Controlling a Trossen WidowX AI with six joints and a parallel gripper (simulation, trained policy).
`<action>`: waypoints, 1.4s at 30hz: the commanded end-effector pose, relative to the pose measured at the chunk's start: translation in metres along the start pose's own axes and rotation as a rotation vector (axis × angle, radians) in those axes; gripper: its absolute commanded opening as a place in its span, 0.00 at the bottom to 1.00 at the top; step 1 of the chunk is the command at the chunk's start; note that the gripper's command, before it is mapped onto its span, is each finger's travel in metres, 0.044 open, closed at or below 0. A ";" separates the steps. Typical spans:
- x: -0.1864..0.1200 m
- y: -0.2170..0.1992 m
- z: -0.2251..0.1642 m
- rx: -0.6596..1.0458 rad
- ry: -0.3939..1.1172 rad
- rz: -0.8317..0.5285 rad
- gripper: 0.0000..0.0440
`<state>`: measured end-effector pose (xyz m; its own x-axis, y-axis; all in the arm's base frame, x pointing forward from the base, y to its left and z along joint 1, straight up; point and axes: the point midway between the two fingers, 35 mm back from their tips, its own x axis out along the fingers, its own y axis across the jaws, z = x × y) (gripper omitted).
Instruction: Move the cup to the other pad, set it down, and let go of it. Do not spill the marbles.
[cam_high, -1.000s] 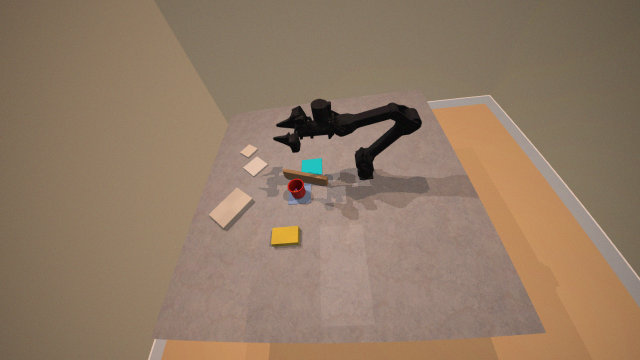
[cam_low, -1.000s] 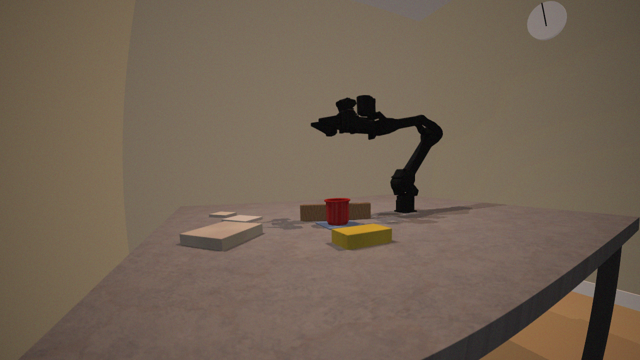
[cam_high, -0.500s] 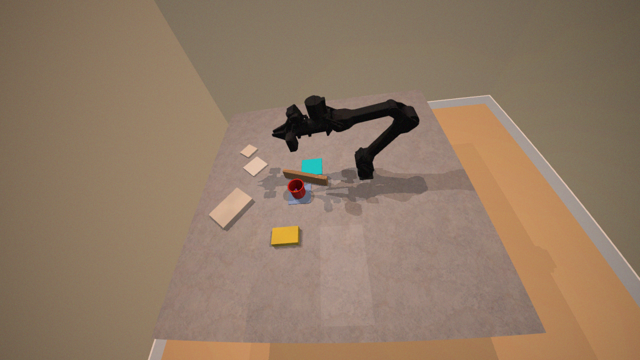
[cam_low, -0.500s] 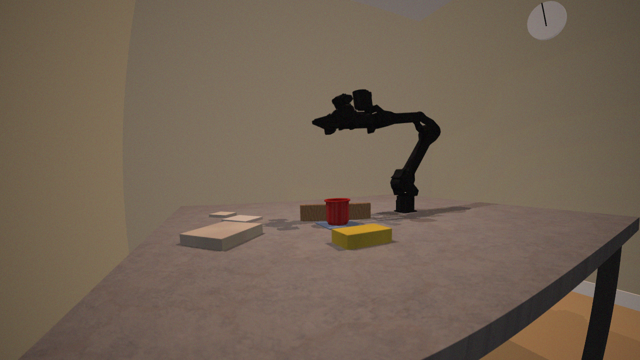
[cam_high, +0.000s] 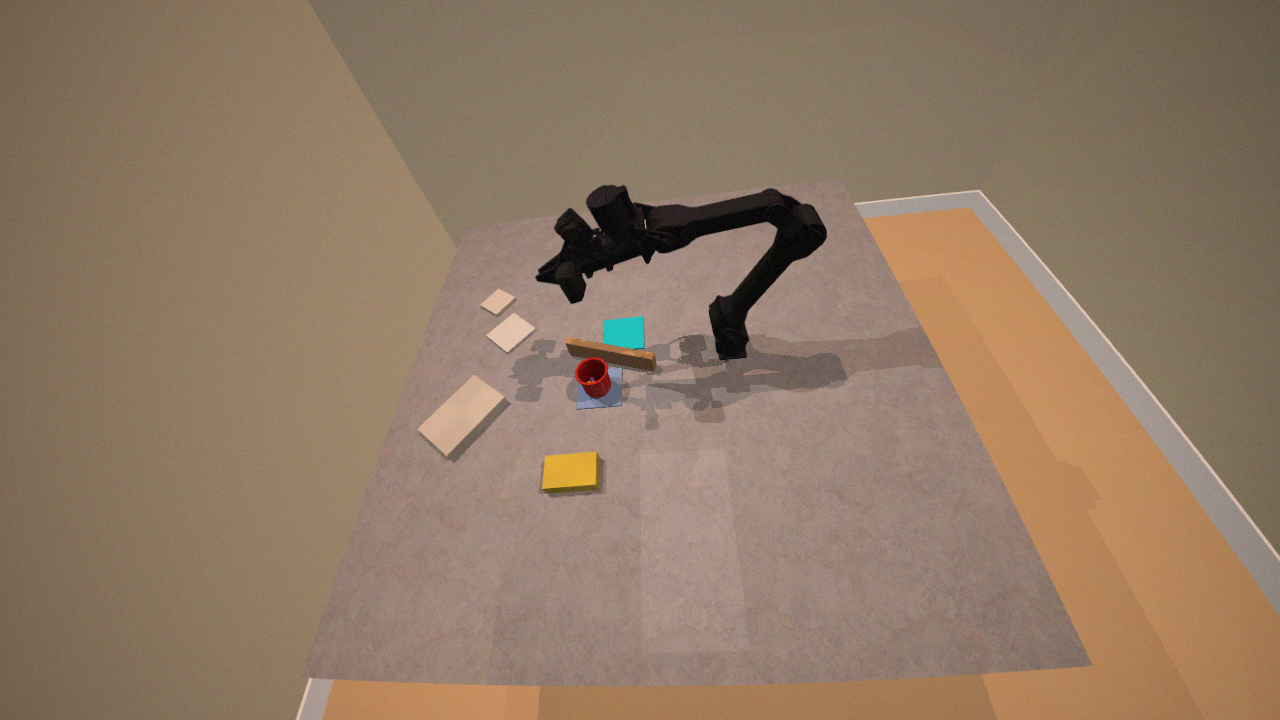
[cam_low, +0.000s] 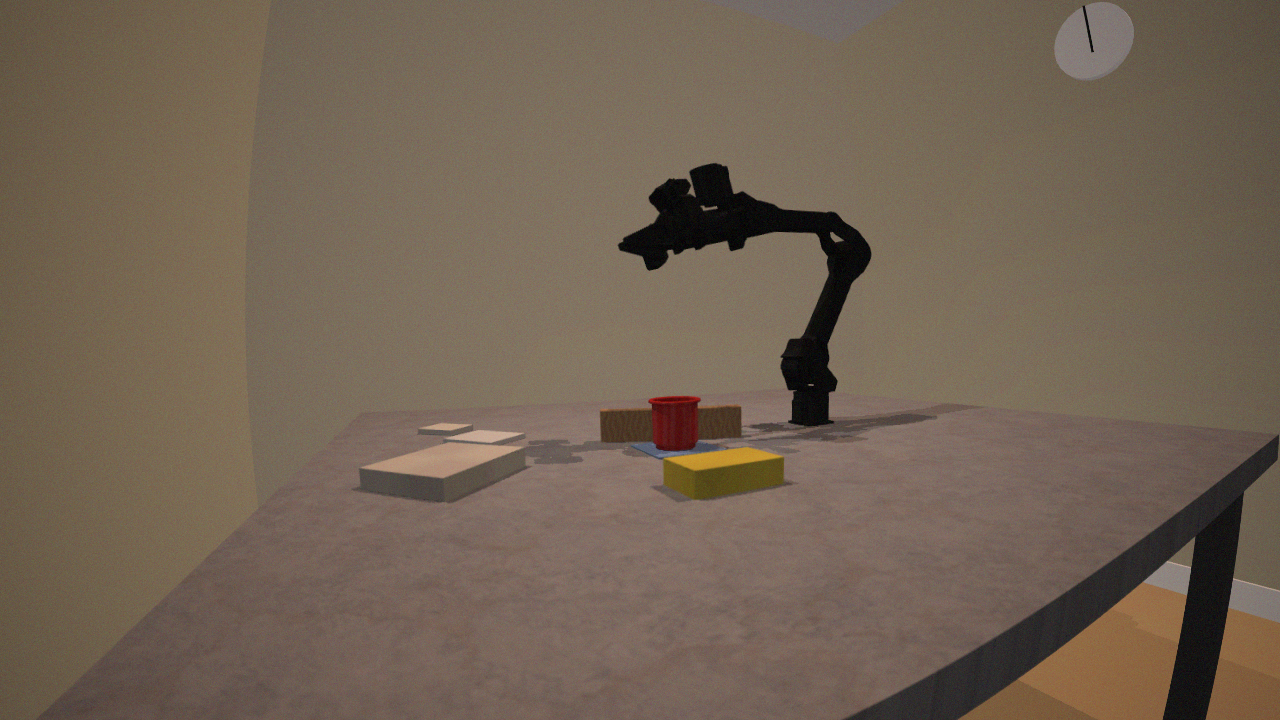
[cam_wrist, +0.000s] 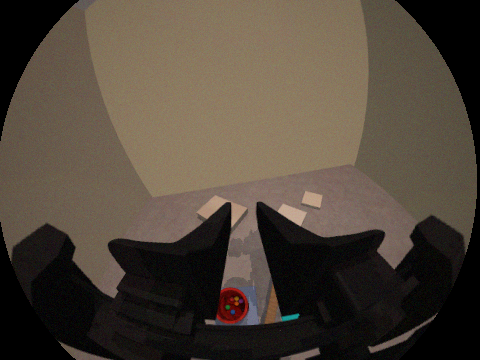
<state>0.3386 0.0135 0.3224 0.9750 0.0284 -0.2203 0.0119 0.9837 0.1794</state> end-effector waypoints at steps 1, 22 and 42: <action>0.004 0.004 -0.001 0.032 0.037 0.008 0.23; 0.021 0.026 -0.010 0.257 0.295 -0.017 0.27; 0.030 0.043 -0.032 0.469 0.558 -0.131 0.28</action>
<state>0.3603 0.0597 0.2964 0.7241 0.1193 -0.6793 0.3128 0.8210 0.4776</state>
